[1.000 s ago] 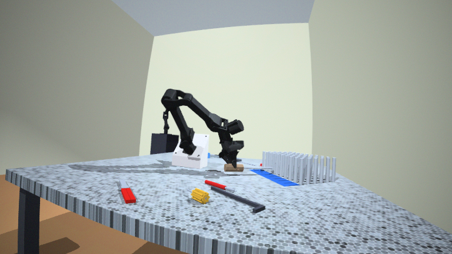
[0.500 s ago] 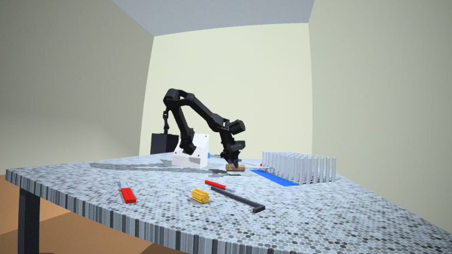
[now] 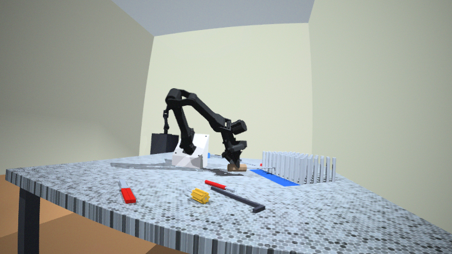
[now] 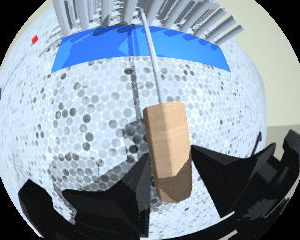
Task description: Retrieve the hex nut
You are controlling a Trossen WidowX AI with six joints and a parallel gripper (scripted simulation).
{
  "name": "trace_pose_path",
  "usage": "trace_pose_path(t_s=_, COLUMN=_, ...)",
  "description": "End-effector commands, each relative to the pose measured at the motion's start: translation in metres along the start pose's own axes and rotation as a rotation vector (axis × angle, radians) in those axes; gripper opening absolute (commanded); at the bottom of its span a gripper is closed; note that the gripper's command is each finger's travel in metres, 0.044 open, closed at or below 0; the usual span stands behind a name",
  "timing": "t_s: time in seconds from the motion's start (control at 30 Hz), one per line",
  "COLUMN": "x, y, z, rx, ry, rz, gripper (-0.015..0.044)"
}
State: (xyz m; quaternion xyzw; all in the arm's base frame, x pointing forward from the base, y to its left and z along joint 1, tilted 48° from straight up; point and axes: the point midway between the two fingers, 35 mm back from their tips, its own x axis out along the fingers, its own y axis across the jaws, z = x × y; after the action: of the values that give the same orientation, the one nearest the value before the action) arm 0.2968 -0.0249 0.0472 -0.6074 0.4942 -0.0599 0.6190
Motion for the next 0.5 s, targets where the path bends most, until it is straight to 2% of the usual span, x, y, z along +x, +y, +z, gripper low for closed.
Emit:
trace_pose_path(t_s=0.0, x=-0.0005, y=-0.0030, z=0.0049, rx=0.011, ry=-0.006, rz=-0.008, gripper=0.0000)
trace_pose_path(t_s=0.47, x=0.0014, y=-0.0035, z=0.0121, rx=0.012, ry=-0.006, rz=-0.008, gripper=0.0000)
